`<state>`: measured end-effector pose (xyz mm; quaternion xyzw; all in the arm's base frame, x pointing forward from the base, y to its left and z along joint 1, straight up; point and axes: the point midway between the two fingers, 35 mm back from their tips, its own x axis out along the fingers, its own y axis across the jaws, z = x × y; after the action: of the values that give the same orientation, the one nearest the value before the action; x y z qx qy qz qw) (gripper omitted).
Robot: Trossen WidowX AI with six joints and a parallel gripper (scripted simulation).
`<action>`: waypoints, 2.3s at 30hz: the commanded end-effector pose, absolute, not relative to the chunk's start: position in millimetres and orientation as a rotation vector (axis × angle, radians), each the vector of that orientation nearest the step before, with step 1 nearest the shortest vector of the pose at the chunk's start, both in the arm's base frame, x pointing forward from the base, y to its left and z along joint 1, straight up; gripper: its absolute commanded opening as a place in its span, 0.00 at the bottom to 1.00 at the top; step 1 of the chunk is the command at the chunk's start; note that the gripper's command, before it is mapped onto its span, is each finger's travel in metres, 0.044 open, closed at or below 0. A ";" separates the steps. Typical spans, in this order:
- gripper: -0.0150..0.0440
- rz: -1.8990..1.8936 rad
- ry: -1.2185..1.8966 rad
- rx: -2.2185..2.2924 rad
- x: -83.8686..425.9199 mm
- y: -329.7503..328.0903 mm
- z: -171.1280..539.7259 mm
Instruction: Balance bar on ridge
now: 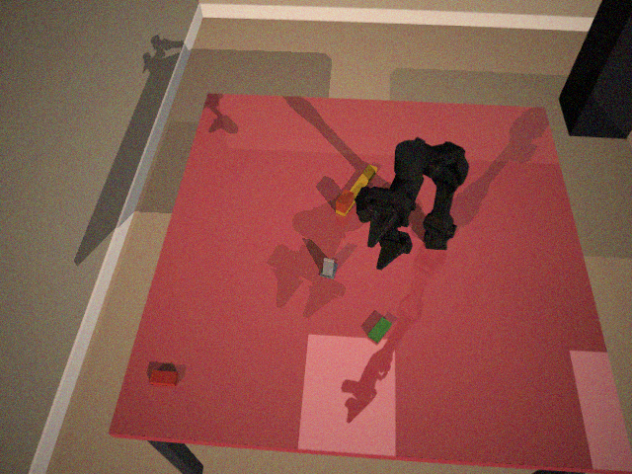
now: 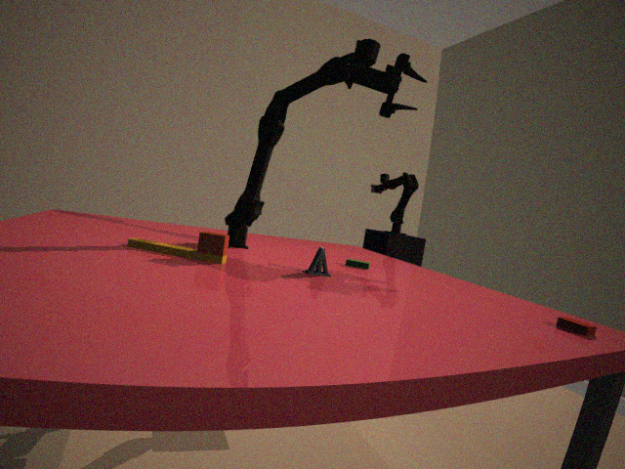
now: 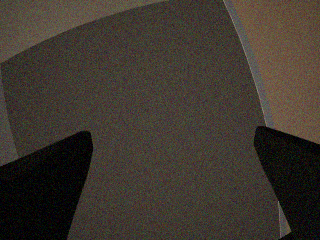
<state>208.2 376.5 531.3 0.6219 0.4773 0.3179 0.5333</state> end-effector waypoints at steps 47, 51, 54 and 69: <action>0.79 -0.208 0.873 1.439 408.1 152.2 356.7; 0.79 -0.290 0.861 1.436 413.4 125.7 342.4; 0.79 -0.357 0.855 1.436 415.8 105.5 330.9; 0.79 -0.687 0.836 1.441 408.2 5.8 276.7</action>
<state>413.1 28.3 291.5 0.6320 0.3635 -0.2649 0.6310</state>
